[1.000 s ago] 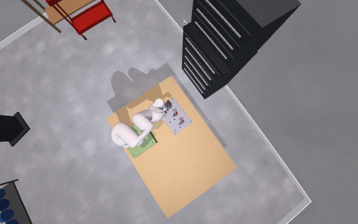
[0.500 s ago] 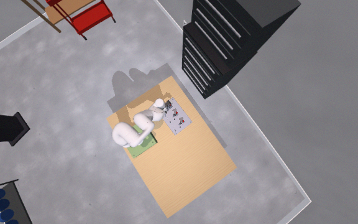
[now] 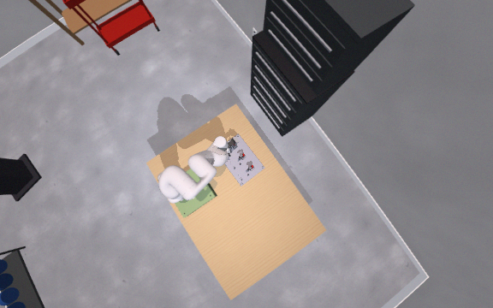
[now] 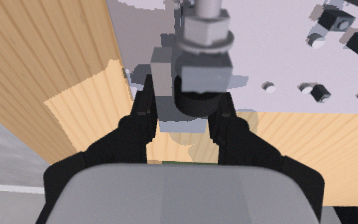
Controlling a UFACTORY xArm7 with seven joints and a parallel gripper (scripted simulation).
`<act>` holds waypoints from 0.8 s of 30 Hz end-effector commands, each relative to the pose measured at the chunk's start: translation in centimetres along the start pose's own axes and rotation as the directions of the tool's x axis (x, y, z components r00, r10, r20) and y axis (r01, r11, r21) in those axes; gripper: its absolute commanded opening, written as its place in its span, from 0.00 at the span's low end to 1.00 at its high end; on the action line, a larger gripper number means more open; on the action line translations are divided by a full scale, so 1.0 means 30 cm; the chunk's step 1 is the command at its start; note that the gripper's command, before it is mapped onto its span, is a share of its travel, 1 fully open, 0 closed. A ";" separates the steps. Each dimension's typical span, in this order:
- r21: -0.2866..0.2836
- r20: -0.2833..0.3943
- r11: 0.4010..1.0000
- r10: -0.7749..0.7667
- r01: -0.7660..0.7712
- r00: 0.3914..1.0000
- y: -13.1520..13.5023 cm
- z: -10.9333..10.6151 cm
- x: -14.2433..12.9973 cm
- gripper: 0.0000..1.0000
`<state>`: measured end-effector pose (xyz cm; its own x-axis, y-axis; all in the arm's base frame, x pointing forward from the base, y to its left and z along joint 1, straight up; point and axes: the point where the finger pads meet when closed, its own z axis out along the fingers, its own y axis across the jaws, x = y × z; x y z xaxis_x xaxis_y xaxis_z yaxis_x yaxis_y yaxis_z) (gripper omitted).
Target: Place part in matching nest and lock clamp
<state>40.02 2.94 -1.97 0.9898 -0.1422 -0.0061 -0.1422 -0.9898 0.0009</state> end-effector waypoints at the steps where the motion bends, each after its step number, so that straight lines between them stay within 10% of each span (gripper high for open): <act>1: 0.000 -0.005 1.000 0.000 0.000 1.000 -0.001 0.011 0.008 0.00; 24: 0.000 -0.005 1.000 0.000 0.000 1.000 0.000 0.084 0.016 0.00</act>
<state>40.31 2.87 -4.47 0.9898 -0.1424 -0.0049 -0.1424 -0.9898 0.0016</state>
